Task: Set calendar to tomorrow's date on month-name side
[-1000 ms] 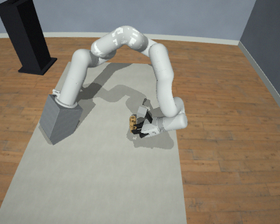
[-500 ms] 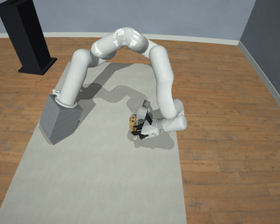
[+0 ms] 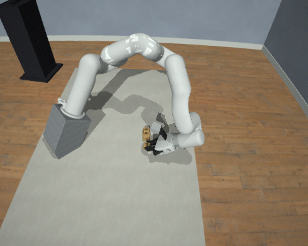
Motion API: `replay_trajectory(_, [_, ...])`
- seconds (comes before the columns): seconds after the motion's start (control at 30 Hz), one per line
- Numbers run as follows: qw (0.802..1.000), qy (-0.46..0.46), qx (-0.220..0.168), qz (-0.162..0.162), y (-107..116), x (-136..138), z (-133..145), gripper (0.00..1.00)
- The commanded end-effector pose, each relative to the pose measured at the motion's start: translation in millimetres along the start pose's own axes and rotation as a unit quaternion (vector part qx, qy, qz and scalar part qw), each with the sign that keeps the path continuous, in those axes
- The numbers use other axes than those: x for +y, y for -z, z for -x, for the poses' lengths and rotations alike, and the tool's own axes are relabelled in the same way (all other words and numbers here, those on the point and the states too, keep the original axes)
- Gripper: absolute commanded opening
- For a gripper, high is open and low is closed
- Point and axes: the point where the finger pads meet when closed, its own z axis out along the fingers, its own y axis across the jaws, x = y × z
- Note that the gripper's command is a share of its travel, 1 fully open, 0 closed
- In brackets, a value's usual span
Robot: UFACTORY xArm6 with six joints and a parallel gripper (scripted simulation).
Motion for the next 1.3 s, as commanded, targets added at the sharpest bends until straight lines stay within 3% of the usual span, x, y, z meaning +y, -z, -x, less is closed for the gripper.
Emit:
replay_trajectory(0.0, [1.000, 0.000, -0.002, 0.000, -2, 0, 6, 0.27])
replay_trajectory(1.27, [1.000, 0.000, -0.002, 0.000, -15, 0, 24, 0.27])
